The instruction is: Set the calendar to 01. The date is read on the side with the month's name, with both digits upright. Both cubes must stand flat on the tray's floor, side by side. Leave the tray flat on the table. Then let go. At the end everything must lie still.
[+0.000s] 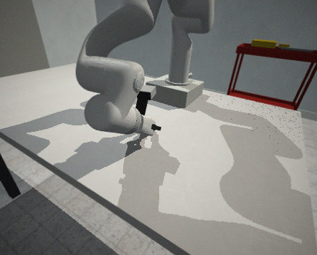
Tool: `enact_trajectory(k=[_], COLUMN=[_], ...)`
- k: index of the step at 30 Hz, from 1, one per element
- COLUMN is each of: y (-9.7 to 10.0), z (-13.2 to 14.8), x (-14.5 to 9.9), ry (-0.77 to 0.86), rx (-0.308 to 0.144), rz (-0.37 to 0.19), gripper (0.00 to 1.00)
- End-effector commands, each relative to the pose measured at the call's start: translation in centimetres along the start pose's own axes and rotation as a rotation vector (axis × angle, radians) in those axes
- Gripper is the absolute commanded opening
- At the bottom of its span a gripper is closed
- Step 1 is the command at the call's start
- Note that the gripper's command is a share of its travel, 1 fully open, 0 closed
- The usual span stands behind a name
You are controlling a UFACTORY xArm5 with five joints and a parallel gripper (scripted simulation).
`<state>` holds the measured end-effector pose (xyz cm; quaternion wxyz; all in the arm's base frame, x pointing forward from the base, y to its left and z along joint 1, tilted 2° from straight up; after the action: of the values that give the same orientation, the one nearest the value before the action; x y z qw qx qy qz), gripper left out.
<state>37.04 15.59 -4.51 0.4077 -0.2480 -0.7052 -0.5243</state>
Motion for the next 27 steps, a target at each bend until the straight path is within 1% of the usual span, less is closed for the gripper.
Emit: enact_trajectory(k=[1,8,9,13,14,16,17,19,20,22,23,25,26,27], y=[0.17,0.17,0.17,0.17,0.17,0.17,0.17,0.17,0.17,0.17,0.17,0.17,0.17,0.17], z=[0.00,0.00,0.00,0.00,0.00,0.00,0.00,0.00,0.00,0.00,0.00,0.00,0.00,0.00], x=[0.02,0.02,0.02,0.02,0.02,0.02,0.02,0.02,0.02,0.02,0.02,0.02,0.02,0.02], ry=[0.000,0.000,0.000,0.000,0.000,0.000,0.000,0.000,0.000,0.000,0.000,0.000,0.000,0.000], rx=[-0.001,-0.001,-0.001,-0.001,-0.001,-0.001,-0.001,-0.001,-0.001,-0.001,-0.001,-0.001,-0.001,-0.001], rz=[-0.003,-0.003,-0.003,-0.003,-0.003,-0.003,-0.003,-0.003,-0.003,-0.003,-0.003,-0.003,-0.003,-0.003], gripper=[0.27,0.27,0.31,0.31,0.35,0.35,0.39,0.39,0.43,0.43,0.47,0.47,0.69,0.69])
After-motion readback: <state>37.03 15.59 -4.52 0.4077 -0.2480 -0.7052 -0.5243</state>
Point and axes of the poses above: the point where the finger pads meet when closed, its own y axis back along the fingers, its own z axis across the jaws, x = y × z, the point moved 2 cm from there along y, back along the fingers, and after that the axes turned 8 degrees about -y, right-handed, at the moved point
